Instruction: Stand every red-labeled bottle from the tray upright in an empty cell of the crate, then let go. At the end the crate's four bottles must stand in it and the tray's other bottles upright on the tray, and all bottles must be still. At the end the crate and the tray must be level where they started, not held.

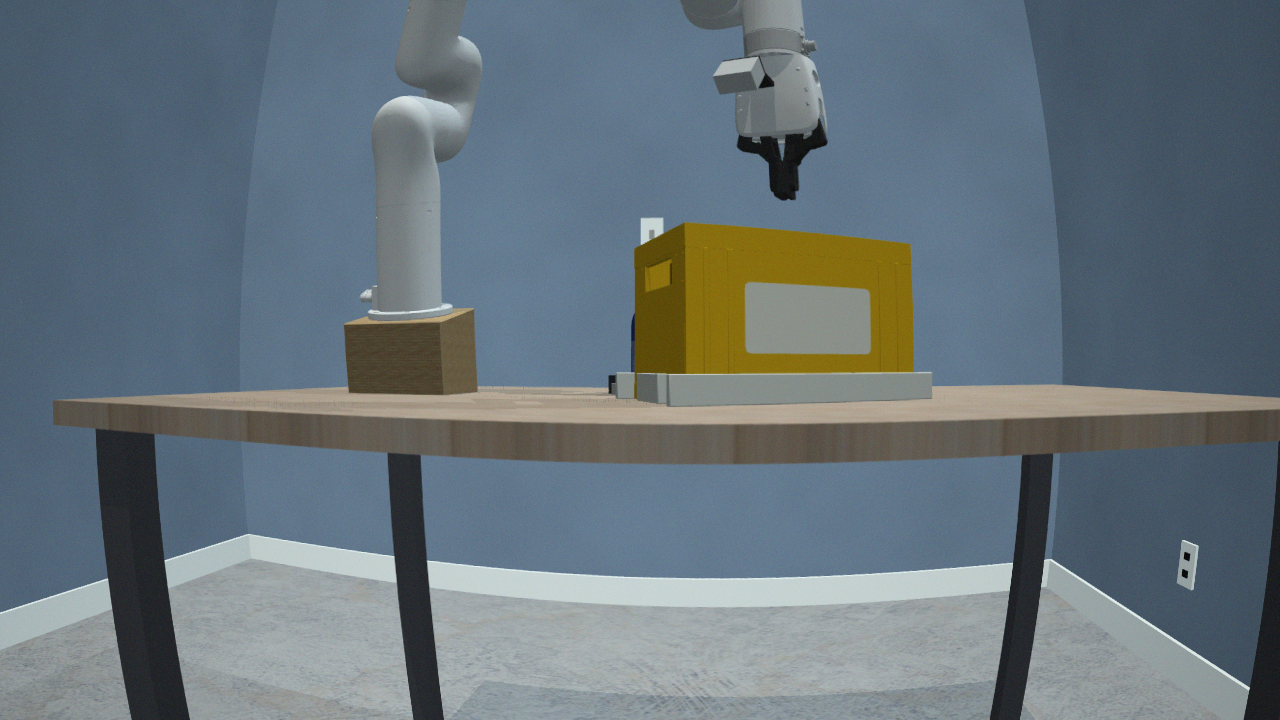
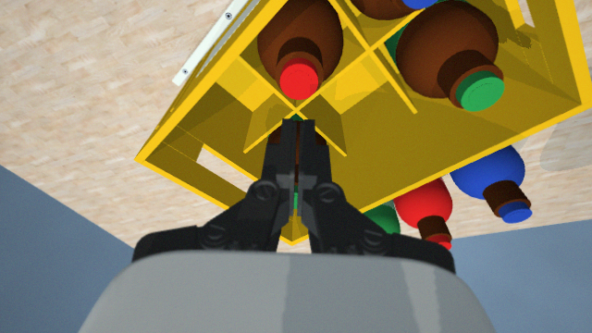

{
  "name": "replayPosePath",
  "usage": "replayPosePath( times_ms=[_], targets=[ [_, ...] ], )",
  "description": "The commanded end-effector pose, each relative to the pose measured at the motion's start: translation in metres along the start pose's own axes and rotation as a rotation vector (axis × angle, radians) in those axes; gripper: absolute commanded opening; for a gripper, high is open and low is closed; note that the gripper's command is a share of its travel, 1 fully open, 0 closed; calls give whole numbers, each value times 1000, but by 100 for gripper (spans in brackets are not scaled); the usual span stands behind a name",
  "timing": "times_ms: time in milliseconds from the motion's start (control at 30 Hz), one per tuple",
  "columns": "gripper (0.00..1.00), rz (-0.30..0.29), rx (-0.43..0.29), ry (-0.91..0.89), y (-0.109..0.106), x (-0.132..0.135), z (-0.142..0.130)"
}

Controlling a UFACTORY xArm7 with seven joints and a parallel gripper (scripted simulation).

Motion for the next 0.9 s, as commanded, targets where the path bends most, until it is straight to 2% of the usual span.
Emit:
replayPosePath(
  times_ms=[0,667,700,767,867],
  targets=[
    [0,5,-1,0,-2,-1,0],
    [0,5,-2,-1,-2,0,-2],
    [0,4,-4,-5,-2,5,-13],
    [0,0,-12,-32,-3,33,-63],
    [0,-2,-10,-95,-2,58,-83]
  ],
)
Point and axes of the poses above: the point where the finger pads meet when closed, its own y axis out along the fingers, its own x axis across the jaws, z = x × y, the point moved 10 cm from there along -y, back along the fingers
